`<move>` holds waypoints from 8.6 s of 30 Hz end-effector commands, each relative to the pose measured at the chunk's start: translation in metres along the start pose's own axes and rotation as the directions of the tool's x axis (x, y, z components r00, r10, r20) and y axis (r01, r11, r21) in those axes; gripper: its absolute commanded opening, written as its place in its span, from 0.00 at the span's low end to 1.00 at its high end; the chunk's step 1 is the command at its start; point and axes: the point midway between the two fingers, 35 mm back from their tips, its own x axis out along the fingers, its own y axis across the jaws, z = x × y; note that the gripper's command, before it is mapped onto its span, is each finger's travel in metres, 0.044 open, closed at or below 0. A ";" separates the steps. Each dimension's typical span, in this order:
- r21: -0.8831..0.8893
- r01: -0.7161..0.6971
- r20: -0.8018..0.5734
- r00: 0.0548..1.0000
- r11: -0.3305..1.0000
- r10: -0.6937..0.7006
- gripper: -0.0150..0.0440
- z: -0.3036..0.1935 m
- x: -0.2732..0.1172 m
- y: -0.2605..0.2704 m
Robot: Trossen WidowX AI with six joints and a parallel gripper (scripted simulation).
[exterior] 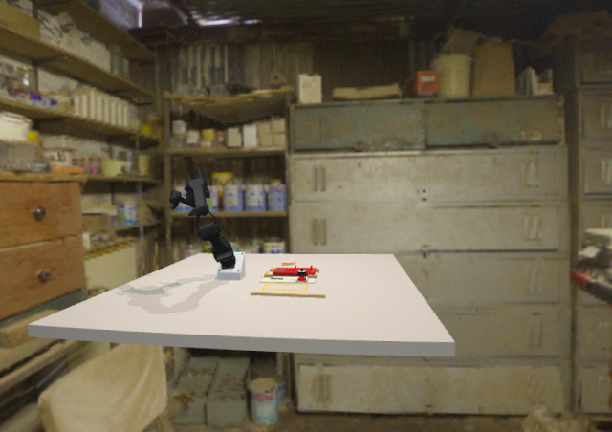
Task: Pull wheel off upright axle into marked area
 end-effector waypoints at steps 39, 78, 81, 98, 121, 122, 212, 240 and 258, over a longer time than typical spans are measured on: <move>0.911 -0.248 -0.100 0.643 -0.331 -0.759 0.76 0.017 -0.215 -0.312; -0.186 -0.775 -0.751 0.508 -0.604 -0.421 0.76 -0.249 -0.325 -0.422; -0.186 -0.775 -0.751 0.508 -0.604 -0.421 0.76 -0.251 -0.326 -0.421; -0.186 -0.776 -0.752 0.507 -0.603 -0.420 0.76 -0.303 -0.293 -0.451; -0.199 -0.773 -0.748 0.517 -0.602 -0.417 0.25 -0.305 -0.291 -0.450; -0.199 -0.773 -0.748 0.517 -0.602 -0.417 0.25 -0.305 -0.291 -0.450; -0.188 -0.775 -0.751 0.509 -0.603 -0.420 0.25 -0.282 -0.306 -0.438; -0.186 -0.775 -0.751 0.508 -0.604 -0.421 0.25 -0.254 -0.326 -0.420; -0.185 -0.773 -0.753 0.508 -0.607 -0.418 0.25 -0.278 -0.324 -0.375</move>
